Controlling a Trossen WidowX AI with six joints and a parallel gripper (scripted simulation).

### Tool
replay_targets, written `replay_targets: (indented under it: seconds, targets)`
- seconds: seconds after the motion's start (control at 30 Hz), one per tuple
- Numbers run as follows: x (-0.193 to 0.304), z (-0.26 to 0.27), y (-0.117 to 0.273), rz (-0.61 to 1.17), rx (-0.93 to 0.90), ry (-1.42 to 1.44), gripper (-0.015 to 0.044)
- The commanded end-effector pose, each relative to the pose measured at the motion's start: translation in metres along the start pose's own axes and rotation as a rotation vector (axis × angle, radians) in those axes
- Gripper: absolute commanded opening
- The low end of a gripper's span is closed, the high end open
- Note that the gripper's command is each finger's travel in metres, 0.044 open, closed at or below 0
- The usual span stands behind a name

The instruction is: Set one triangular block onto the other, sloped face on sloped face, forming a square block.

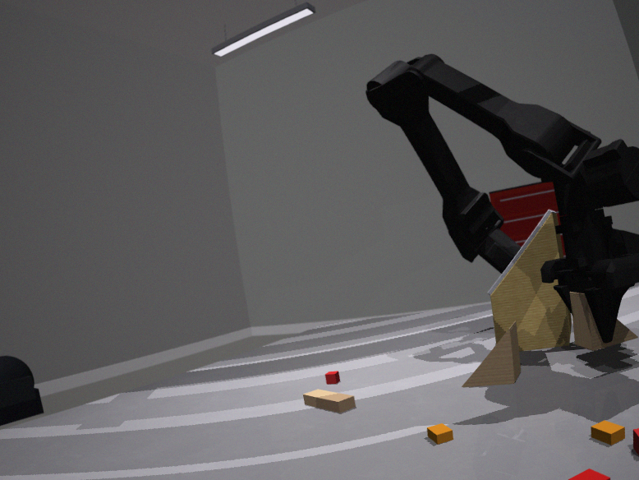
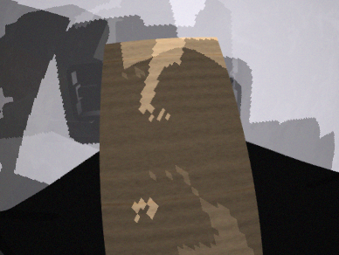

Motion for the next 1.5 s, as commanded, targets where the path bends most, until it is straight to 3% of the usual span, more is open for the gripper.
replay_targets:
  seconds: [0.0, 0.53, 1.1, 1.33, 1.47]
  targets:
    - [0.0, 0.0, -0.005, 0.002, 0.0, 0.003, 0.0]
    - [0.0, 0.001, -0.025, 0.004, -0.002, 0.003, 0.0]
    - [0.0, 0.0, -0.023, -0.002, -0.004, -0.002, 0.044]
    - [0.0, 0.0, -0.021, -0.002, -0.004, -0.002, 0.044]
    - [0.0, -0.001, 0.025, -0.004, -0.002, -0.001, 0.044]
Point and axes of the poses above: the point midway between the two fingers, 35 mm back from their tips, its own y axis back along the fingers, its own z axis across the jaws, x = y × z, the point moved 10 cm from there along y, back along the fingers, and after that the axes turned 14 degrees about y, right-handed, at the moved point
